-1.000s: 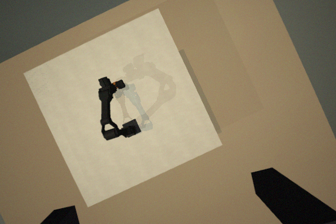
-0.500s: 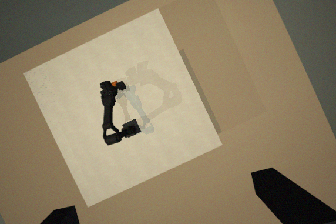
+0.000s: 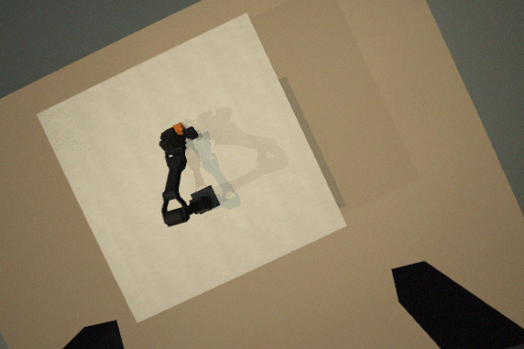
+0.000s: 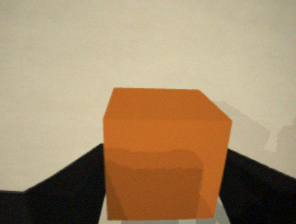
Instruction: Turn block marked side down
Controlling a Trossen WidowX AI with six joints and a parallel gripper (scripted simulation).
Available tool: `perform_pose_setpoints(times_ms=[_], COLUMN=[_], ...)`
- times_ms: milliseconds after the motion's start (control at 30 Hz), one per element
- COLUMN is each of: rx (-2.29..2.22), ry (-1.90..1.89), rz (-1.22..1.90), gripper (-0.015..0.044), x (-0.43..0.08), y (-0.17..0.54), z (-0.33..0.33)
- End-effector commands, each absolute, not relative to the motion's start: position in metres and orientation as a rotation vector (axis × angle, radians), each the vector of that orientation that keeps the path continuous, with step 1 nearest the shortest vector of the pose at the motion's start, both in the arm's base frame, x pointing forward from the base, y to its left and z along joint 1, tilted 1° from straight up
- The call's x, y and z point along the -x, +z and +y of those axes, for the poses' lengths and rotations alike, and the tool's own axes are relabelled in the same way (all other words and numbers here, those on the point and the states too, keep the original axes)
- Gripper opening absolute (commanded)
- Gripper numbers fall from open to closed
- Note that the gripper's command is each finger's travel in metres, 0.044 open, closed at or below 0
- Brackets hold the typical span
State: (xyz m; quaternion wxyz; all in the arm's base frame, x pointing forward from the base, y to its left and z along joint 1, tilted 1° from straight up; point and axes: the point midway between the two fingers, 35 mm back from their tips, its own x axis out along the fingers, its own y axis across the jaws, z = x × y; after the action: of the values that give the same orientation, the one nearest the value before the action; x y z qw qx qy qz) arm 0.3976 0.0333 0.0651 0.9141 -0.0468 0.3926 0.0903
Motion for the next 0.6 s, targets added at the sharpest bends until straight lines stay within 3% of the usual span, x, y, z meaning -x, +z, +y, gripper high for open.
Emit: perform_pose_setpoints(times_ms=[0,567], rx=[0.083,0.065], ry=[0.189,0.199], rz=[0.745,0.505], gripper=[0.0000,0.0000], x=[-0.398,-0.384], y=[0.060,0.056], z=[0.034,0.033])
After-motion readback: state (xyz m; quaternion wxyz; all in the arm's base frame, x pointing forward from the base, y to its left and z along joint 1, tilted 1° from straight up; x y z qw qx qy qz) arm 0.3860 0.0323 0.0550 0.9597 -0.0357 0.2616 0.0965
